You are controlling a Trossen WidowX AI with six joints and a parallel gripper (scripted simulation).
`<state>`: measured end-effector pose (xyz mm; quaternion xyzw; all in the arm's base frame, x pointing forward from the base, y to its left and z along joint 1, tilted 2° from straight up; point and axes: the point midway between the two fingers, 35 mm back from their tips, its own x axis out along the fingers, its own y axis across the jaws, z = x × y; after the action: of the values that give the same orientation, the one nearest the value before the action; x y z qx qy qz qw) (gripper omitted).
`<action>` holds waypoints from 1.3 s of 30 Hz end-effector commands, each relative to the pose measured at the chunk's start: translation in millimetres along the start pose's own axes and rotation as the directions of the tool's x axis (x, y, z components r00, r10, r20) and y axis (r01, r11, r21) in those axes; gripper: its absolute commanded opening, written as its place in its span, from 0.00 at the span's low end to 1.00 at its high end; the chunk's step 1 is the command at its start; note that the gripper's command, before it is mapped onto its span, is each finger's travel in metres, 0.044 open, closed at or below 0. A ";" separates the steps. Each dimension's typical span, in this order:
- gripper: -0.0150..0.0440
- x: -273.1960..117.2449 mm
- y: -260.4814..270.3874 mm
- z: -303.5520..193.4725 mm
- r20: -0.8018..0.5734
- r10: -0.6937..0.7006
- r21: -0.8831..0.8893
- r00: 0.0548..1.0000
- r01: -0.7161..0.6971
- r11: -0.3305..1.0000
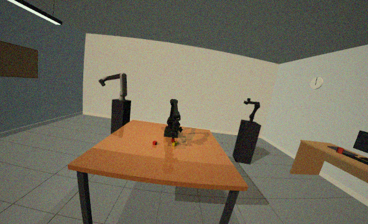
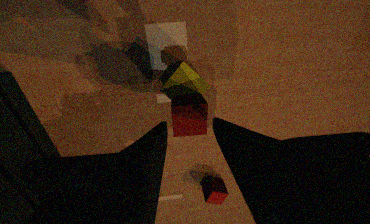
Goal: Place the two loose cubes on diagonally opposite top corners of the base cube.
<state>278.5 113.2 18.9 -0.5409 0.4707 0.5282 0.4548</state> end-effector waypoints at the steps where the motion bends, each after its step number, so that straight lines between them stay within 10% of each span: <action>1: 0.60 -8.0 -0.5 0.1 0.000 -0.002 0.002 1.000 0.002 1.000; 7: 0.69 -9.6 -3.1 -3.7 0.000 -0.003 0.049 1.000 0.003 0.999; 13: 0.70 -19.1 -23.8 -40.0 -0.001 -0.005 0.472 1.000 0.005 0.882; 23: 0.70 -35.1 -46.4 -111.6 -0.006 -0.007 0.950 1.000 0.008 0.313; 32: 0.70 -49.0 -50.7 -180.9 -0.011 -0.006 0.939 1.000 0.009 -0.345; 39: 0.70 -48.3 -50.5 -186.3 -0.012 -0.006 0.920 1.000 0.009 -0.391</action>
<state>354.6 -62.4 73.2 0.0717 0.6973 -0.0979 0.7064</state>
